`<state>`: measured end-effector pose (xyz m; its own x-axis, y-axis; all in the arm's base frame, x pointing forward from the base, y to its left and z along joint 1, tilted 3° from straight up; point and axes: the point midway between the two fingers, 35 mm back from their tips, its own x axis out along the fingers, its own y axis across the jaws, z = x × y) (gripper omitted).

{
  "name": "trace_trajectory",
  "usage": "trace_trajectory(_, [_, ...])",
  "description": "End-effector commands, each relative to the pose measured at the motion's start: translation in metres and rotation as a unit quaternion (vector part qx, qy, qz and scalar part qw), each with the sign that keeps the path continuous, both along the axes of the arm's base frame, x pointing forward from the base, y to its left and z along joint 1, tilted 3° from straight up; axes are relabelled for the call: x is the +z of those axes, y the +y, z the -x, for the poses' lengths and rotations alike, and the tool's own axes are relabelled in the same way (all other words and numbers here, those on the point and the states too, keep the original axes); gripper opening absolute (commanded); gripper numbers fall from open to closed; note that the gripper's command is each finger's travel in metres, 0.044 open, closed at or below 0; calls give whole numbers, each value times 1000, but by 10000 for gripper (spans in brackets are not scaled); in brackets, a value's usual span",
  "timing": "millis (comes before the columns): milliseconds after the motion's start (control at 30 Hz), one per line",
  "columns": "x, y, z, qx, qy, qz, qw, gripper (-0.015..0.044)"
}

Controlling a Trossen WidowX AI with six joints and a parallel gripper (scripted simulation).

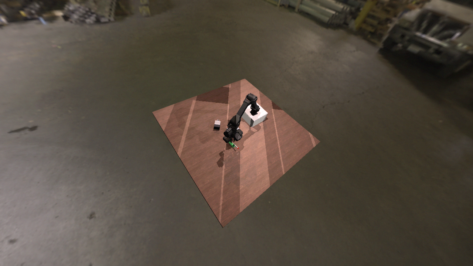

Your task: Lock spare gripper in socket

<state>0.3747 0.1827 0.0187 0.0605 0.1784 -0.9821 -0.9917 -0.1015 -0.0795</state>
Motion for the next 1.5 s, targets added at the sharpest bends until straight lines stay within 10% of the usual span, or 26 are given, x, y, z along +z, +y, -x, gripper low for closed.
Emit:
trace_trajectory(0, [-8,-1,0,-1,2,4,1000,180])
trace_trajectory(900, [-44,0,-2,-1,2,4,1000,180])
trace_trajectory(1100, [-44,0,-2,-1,2,4,1000,23])
trace_trajectory(1467, [-42,0,-1,-1,2,3,1000,0])
